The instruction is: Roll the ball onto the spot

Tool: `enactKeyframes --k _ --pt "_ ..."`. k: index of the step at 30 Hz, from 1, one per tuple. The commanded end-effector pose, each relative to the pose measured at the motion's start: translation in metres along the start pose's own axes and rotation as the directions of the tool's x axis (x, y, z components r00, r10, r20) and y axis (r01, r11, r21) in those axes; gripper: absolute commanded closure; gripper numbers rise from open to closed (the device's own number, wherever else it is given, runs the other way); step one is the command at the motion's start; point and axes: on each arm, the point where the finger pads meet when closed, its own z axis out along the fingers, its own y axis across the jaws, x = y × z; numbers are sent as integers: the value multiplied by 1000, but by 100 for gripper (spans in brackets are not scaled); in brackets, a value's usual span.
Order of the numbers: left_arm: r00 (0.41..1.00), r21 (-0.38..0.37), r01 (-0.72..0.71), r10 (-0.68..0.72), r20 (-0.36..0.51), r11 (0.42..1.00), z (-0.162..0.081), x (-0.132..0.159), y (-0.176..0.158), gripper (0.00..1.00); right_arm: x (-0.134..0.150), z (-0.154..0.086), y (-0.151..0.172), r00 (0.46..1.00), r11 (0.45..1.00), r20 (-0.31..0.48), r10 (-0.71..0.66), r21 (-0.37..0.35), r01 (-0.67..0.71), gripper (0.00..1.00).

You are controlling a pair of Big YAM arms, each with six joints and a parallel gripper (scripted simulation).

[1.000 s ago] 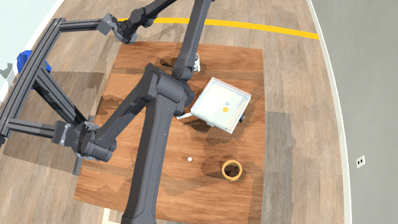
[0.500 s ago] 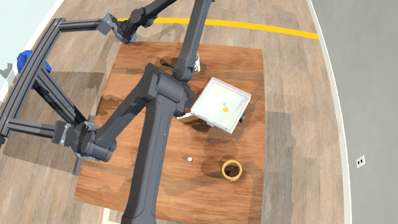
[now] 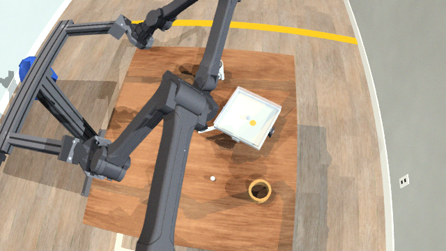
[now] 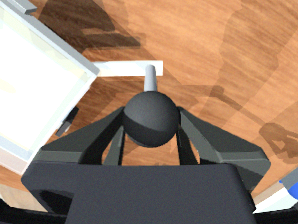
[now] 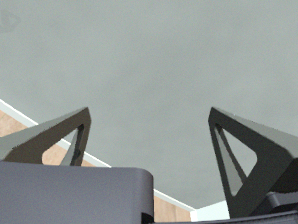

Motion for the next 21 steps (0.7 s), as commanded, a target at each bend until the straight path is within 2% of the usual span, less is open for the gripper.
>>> enactKeyframes --k 1,12,14,21 --pt "998 -10 1 -1 57 1000 -20 -27 11 100 -38 -7 -9 997 1000 75 -2 16 0 0" --pt "997 -18 25 -23 69 1000 -20 -25 17 100 -38 -7 -9 997 1000 75 -2 16 0 0" --pt "999 -11 25 -25 29 1000 1 3 13 100 -38 -7 -9 997 1000 75 -2 16 0 0" --pt "1000 -7 12 -12 17 1000 9 10 5 100 -38 -7 -9 997 1000 75 -2 16 0 0"
